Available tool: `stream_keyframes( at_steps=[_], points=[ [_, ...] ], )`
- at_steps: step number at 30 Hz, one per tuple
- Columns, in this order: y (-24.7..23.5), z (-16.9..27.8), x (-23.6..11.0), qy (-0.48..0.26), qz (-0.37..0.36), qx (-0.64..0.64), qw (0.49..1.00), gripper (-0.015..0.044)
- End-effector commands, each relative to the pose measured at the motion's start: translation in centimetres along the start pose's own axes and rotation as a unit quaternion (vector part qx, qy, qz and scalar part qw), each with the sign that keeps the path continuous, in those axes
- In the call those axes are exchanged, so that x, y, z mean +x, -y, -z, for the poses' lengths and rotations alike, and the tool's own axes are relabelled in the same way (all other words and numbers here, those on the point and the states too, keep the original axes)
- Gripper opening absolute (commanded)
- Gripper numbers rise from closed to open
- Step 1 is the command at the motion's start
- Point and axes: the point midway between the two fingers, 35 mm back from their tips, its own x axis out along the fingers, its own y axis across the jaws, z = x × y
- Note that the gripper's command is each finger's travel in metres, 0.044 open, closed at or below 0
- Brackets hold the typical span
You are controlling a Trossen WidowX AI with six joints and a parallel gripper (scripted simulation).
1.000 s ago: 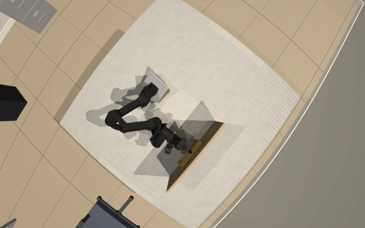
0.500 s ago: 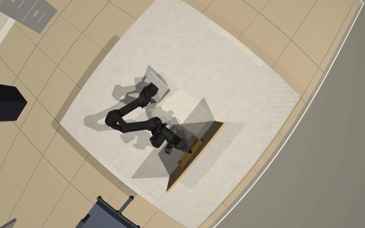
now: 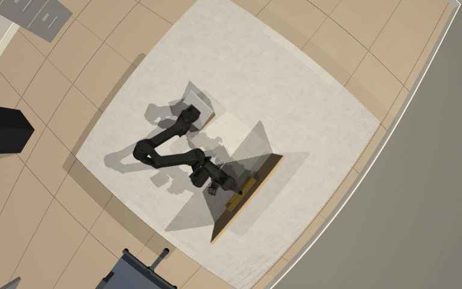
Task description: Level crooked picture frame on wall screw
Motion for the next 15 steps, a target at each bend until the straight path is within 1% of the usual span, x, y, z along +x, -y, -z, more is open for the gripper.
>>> stream_keyframes(
  at_steps=[1,15],
  points=[
    [0.04,-0.02,0.00,0.000,0.000,0.009,1.000,0.0000],
    [0.02,-0.04,0.00,0.000,0.000,0.049,0.999,0.0000]
  ],
)
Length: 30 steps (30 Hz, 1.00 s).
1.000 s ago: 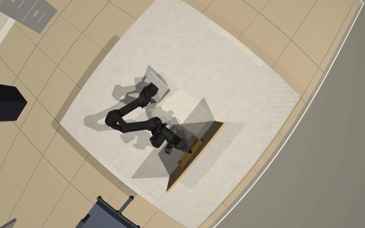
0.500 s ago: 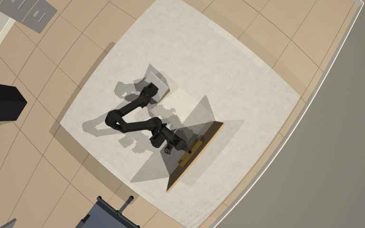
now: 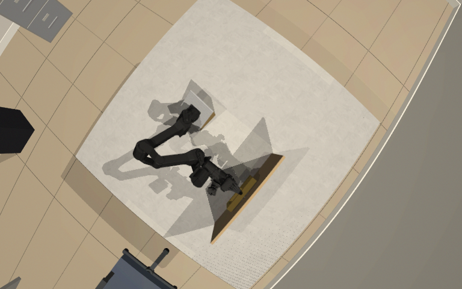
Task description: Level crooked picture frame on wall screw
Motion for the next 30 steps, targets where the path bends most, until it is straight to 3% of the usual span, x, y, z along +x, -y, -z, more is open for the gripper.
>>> stream_keyframes(
  at_steps=[1,6,16,21,30],
  points=[
    [0.0,0.0,0.0,0.000,0.000,0.018,1.000,0.0000],
    [0.0,-0.1,0.0,0.000,0.000,0.033,0.999,0.0000],
    [0.0,0.0,0.0,0.000,0.000,0.018,1.000,0.0260],
    [-0.1,-0.2,-0.5,0.000,0.000,0.014,1.000,0.0260],
    [-0.2,-0.6,-7.6,-0.001,0.000,-0.045,0.999,0.0260]
  ],
)
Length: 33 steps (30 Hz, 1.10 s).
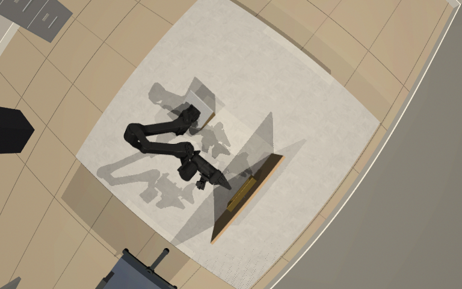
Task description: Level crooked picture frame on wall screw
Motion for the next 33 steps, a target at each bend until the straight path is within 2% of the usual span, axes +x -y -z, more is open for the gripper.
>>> stream_keyframes(
  at_steps=[1,4,11,26,33],
  points=[
    [0.6,0.6,-3.0,-0.004,0.004,-0.027,1.000,0.0260],
    [0.9,1.0,-4.6,-0.005,0.004,-0.042,0.999,0.0260],
    [-0.4,0.6,-5.0,-0.003,0.002,-0.036,0.999,0.0260],
    [-3.2,0.7,-13.2,-0.007,0.006,-0.042,0.999,0.0260],
    [-3.1,0.7,-13.5,-0.007,0.006,-0.043,0.999,0.0260]
  ],
)
